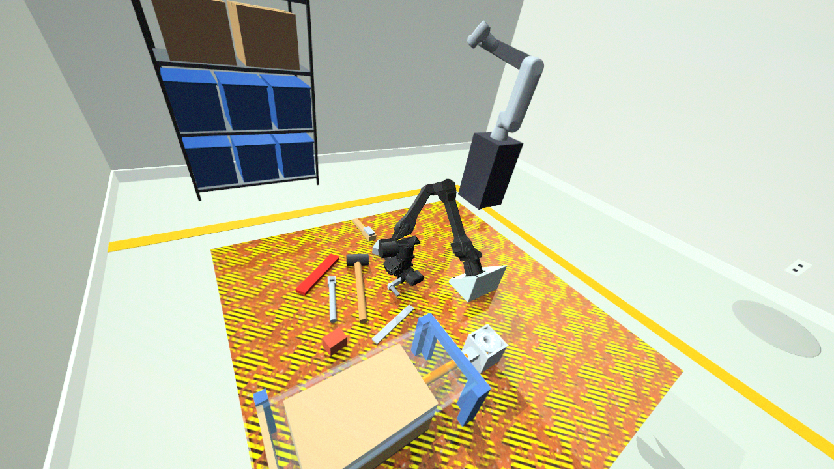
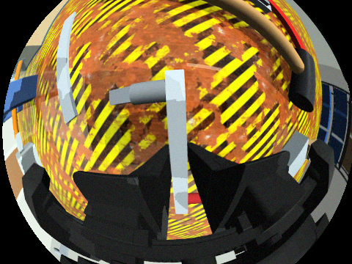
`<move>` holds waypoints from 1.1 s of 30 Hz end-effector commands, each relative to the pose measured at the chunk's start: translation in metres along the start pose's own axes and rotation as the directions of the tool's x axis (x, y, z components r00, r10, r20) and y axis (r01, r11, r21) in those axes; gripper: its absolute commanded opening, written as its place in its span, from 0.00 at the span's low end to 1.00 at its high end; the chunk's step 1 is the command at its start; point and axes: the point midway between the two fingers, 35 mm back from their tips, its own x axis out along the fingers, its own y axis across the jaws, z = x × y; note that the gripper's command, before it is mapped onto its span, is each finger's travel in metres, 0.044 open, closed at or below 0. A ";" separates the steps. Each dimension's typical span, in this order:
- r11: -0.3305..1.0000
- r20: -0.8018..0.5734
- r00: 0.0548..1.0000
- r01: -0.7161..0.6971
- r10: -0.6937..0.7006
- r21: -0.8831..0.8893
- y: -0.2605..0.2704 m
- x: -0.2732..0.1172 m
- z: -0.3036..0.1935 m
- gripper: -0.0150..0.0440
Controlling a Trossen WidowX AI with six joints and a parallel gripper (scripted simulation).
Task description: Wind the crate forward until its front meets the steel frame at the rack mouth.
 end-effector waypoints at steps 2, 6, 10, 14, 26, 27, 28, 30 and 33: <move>1.000 0.000 1.000 0.000 0.000 0.003 0.000 0.000 0.000 0.26; 1.000 0.000 1.000 0.000 0.000 0.003 0.000 0.000 0.000 0.25; 1.000 0.001 1.000 -0.002 0.002 0.002 0.000 -0.002 0.001 0.25; 1.000 0.003 1.000 -0.015 0.015 -0.005 0.002 -0.033 0.009 0.25; 0.999 -0.007 1.000 -0.003 0.003 -0.033 0.001 -0.152 0.002 0.25; 0.999 -0.007 1.000 -0.003 0.002 -0.033 0.001 -0.153 0.001 0.25; 0.999 -0.007 1.000 -0.003 0.002 -0.033 0.001 -0.153 0.001 0.25; 0.999 -0.007 1.000 -0.003 0.002 -0.033 0.001 -0.153 0.001 0.25; 0.999 -0.007 1.000 -0.003 0.002 -0.033 0.001 -0.153 0.001 0.25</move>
